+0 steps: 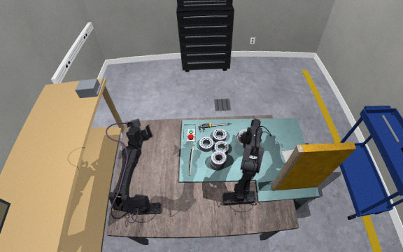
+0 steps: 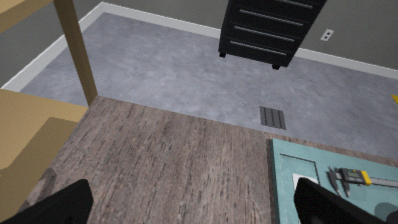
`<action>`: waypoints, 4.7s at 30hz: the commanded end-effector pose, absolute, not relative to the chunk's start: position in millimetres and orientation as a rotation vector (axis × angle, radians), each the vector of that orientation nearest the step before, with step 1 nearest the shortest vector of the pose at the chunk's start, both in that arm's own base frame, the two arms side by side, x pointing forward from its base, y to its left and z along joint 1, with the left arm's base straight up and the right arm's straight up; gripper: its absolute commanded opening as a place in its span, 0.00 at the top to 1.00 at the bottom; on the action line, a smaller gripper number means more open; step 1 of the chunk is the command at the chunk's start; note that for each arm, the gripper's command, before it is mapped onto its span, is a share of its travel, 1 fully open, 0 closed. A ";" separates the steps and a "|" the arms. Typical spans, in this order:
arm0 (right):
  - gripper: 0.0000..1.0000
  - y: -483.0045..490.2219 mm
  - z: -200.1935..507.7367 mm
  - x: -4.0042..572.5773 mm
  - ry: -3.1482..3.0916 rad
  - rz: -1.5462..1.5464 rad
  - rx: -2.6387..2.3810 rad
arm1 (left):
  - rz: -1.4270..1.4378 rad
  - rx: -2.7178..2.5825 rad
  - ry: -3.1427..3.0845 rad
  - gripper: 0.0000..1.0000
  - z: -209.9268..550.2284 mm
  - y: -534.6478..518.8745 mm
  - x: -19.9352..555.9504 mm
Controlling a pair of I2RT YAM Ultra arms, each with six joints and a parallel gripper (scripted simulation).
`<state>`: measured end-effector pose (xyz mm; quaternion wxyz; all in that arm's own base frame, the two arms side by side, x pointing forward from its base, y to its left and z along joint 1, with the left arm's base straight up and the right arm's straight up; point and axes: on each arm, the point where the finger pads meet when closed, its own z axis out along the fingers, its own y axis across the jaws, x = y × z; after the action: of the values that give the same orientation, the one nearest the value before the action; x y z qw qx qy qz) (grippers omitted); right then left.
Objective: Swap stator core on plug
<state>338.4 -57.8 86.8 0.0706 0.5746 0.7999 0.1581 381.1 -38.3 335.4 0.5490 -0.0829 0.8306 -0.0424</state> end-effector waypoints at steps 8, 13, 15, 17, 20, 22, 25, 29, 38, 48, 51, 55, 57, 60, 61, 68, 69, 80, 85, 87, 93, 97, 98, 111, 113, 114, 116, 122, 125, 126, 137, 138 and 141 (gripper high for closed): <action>0.63 -115.2 73.2 328.8 1.928 0.110 2.462 | -0.077 -0.021 1.650 0.00 399.6 -20.4 385.9; 0.63 -127.0 69.7 327.9 1.809 0.043 2.567 | -0.054 -0.003 1.606 0.00 406.3 -13.7 384.6; 0.63 -135.1 67.2 328.5 1.743 0.010 2.614 | -0.038 0.007 1.580 0.00 410.3 -8.9 382.2; 0.63 -141.1 65.6 328.4 1.691 -0.017 2.649 | -0.024 0.015 1.550 0.00 418.0 -5.4 379.7; 0.63 -147.6 64.2 329.2 1.633 -0.040 2.683 | -0.009 0.023 1.524 0.00 422.8 -1.9 377.0; 0.63 -150.3 63.0 329.3 1.611 -0.051 2.698 | -0.002 0.025 1.518 0.00 423.2 0.1 376.1; 0.63 -149.3 65.1 332.7 1.611 -0.043 2.687 | 0.002 0.024 1.511 0.00 425.0 1.0 374.9; 0.63 -146.7 83.6 340.0 1.636 0.029 2.614 | -0.032 0.013 1.512 0.00 427.3 -5.9 372.4; 0.63 -144.0 43.8 335.6 1.662 0.014 2.658 | -0.006 -0.019 1.492 0.00 437.4 3.4 370.2; 0.63 -137.5 25.7 334.4 1.673 0.002 2.665 | -0.005 -0.018 1.492 0.00 437.4 3.4 370.2; 0.63 -140.9 26.2 336.5 1.655 0.020 2.657 | -0.005 -0.018 1.492 0.00 437.4 3.4 370.2; 0.63 -146.3 26.4 335.3 1.634 0.021 2.668 | -0.005 -0.018 1.492 0.00 437.4 3.4 370.2; 0.63 -153.4 45.8 342.5 1.624 0.060 2.624 | -0.005 -0.018 1.492 0.00 437.4 3.4 370.2; 1.00 -148.9 37.5 342.1 1.633 0.049 2.633 | -0.005 -0.018 1.492 0.00 437.4 3.4 370.2; 1.00 -148.9 37.5 342.1 1.633 0.049 2.633 | -0.005 -0.018 1.492 0.00 437.4 3.4 370.2; 1.00 -150.0 38.0 338.8 1.638 0.023 2.632 | -0.005 -0.018 1.492 0.00 437.4 3.4 370.2; 1.00 -150.0 38.0 338.8 1.638 0.023 2.632 | -0.005 -0.018 1.492 0.00 437.4 3.4 370.2; 1.00 -150.4 58.7 339.6 1.630 0.038 2.619 | -0.005 -0.018 1.492 0.00 437.4 3.4 370.2; 1.00 -149.5 69.9 336.0 1.616 0.025 2.638 | -0.005 -0.018 1.492 0.00 437.4 3.4 370.2; 1.00 -149.2 74.8 335.1 1.617 0.023 2.640 | -0.005 -0.018 1.492 0.00 437.4 3.4 370.2; 1.00 -151.5 88.4 340.3 1.612 0.047 2.615 | -0.005 -0.018 1.492 0.00 437.4 3.4 370.2; 1.00 -150.5 91.7 337.6 1.616 0.040 2.620 | -0.005 -0.018 1.492 0.00 437.4 3.4 370.2; 1.00 -150.5 92.6 337.3 1.616 0.041 2.619 | -0.005 -0.018 1.492 0.00 437.4 3.4 370.2; 1.00 -151.3 97.9 338.2 1.608 0.050 2.613 | -0.005 -0.018 1.492 0.00 437.4 3.4 370.2; 1.00 -148.3 95.2 337.9 1.620 0.049 2.618 | -0.005 -0.018 1.492 0.00 437.4 3.4 370.2; 1.00 -156.8 101.1 334.5 1.557 0.069 2.633 | -0.005 -0.018 1.492 0.00 437.4 3.4 370.2; 1.00 -158.9 98.5 329.4 1.547 0.060 2.644 | -0.005 -0.018 1.492 0.00 437.4 3.4 370.2; 1.00 -159.9 87.2 304.6 1.510 0.035 2.714 | -0.005 -0.018 1.492 0.00 437.4 3.4 370.2; 1.00 -162.1 88.4 301.1 1.482 0.055 2.727 | -0.005 -0.018 1.492 0.00 437.4 3.4 370.2; 1.00 -162.3 88.6 300.0 1.475 0.065 2.732 | -0.005 -0.018 1.492 0.00 437.4 3.4 370.2; 1.00 -178.2 84.7 275.6 1.404 0.018 2.754 | -0.005 -0.018 1.492 0.00 437.4 3.4 370.2; 1.00 -179.9 85.0 273.9 1.393 0.020 2.757 | -0.005 -0.018 1.492 0.00 437.4 3.4 370.2; 1.00 -183.9 85.5 268.9 1.363 0.026 2.765 | -0.005 -0.018 1.492 0.00 437.4 3.4 370.2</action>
<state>273.0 -174.3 48.4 -0.0090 0.8940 0.4479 -0.0040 382.0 1.7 407.9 0.7073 -0.0011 0.7069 -0.0021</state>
